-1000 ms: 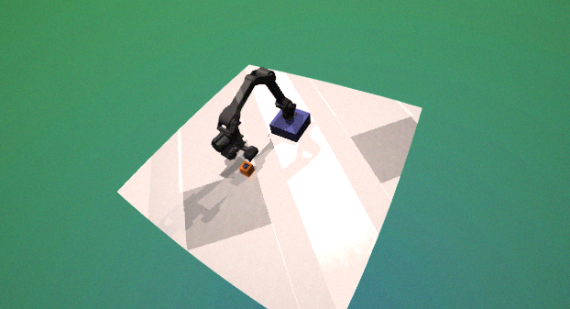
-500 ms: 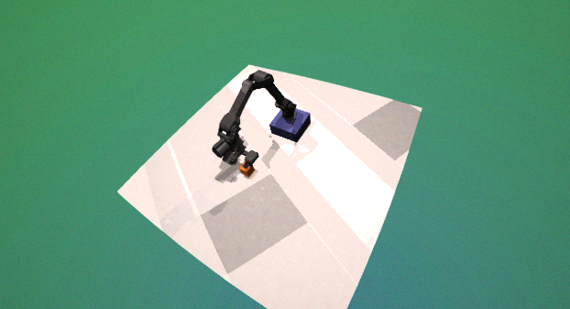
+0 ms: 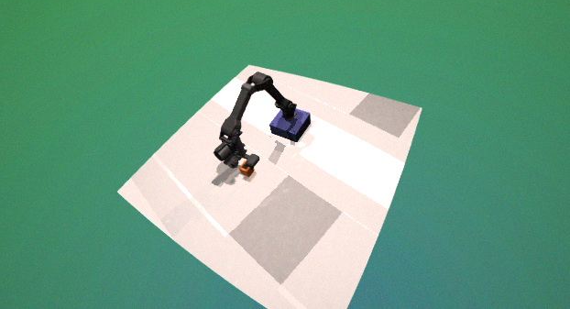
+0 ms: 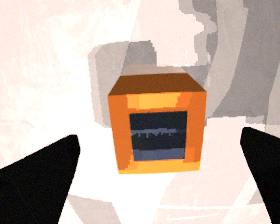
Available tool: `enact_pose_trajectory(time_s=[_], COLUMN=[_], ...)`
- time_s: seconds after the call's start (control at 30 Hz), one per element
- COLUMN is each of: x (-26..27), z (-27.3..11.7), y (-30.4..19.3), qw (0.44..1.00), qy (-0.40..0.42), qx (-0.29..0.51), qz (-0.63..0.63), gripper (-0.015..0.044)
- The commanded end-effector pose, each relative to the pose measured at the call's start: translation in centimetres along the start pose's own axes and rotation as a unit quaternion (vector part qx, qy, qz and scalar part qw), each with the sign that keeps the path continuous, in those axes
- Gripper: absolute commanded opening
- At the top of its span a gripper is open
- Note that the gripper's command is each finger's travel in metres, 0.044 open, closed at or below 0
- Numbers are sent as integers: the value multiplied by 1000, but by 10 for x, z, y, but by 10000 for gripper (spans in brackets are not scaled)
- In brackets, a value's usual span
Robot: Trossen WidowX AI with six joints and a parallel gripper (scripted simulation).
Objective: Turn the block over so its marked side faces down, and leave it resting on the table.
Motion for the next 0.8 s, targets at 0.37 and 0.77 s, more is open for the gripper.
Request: enact_pose_trajectory(time_s=[0.37,0.77], x=[1,1], z=[26,27], y=[-2,-2], qw=[1000,1000], qy=[3,3], qx=[2,2], qz=[-2,-2], gripper=[440,217])
Point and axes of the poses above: the point midway between the two fingers, 35 mm back from their tips, its own z axis out along the fingers, its own x axis across the jaws, y = z × x, the point moved 4 cm from there along -z, back along the fingers, and after that the axes turned 2 degrees about z, right-handed, at the moved point
